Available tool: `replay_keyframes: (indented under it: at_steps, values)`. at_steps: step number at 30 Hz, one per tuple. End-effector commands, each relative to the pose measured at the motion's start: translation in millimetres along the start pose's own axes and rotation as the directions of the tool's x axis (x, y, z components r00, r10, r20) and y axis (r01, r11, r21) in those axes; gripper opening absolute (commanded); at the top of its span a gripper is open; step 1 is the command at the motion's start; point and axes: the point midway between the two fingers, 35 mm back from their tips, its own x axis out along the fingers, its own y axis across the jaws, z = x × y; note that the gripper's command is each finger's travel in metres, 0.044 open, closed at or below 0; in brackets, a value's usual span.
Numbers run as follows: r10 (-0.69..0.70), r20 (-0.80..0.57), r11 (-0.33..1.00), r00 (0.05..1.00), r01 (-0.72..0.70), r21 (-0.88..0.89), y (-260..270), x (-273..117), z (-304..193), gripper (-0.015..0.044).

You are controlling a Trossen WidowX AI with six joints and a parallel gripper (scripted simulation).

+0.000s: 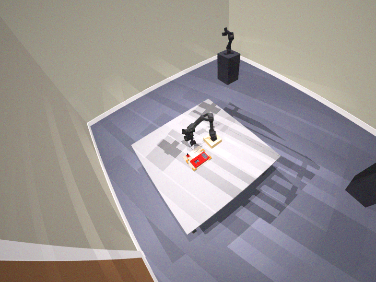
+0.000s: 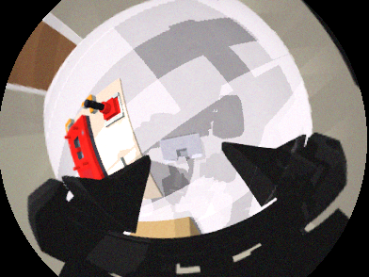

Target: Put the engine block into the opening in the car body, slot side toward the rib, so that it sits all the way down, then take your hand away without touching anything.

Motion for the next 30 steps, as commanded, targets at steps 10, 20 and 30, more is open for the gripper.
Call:
replay_keyframes:
  at_steps: [10, 20, 30]
  values:
    - [-0.055, -0.219, 0.998, 0.974, 0.044, -0.053, 7.1, -27.0, 2.7, 0.044]
    - [-0.054, -0.218, 0.998, 0.974, 0.044, -0.053, 8.8, -10.2, 14.7, 0.044]
    - [-0.054, -0.218, 0.998, 0.974, 0.044, -0.053, 8.0, 1.5, 12.5, 0.044]
